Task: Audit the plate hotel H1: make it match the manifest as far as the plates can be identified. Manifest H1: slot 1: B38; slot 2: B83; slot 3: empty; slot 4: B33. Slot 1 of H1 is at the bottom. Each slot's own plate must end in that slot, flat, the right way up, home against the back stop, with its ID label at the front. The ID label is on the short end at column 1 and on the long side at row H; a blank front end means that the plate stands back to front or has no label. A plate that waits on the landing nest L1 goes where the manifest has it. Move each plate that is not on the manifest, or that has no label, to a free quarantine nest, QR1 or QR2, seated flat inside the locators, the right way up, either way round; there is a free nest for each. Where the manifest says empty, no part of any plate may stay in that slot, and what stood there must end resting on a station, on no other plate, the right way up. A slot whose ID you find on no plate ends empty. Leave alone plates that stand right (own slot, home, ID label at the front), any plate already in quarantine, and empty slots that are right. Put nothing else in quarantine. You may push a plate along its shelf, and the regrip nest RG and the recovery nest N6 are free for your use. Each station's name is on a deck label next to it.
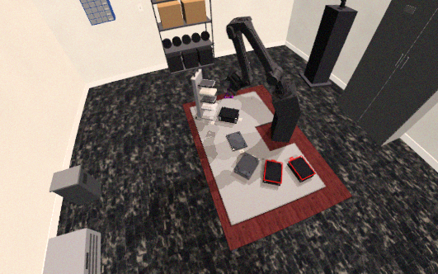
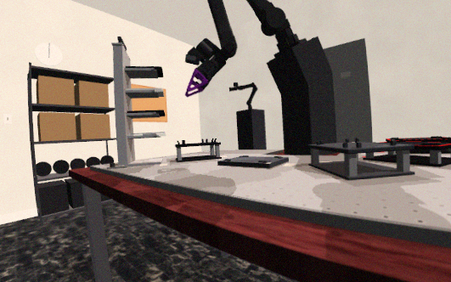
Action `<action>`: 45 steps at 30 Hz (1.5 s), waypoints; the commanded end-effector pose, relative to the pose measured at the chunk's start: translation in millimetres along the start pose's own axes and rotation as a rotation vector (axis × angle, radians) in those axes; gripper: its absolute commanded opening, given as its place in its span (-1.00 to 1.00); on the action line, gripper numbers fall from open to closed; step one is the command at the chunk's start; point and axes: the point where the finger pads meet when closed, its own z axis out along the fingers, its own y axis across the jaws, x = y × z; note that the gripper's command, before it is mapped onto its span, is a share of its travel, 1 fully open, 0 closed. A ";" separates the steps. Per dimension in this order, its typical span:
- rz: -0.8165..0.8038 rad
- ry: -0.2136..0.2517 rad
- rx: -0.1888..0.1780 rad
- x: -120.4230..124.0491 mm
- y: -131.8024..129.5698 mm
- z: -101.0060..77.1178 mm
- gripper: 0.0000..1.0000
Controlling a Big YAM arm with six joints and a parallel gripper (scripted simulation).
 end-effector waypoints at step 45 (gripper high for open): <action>0.000 -0.017 -0.012 -49.3 6.7 41.7 1.00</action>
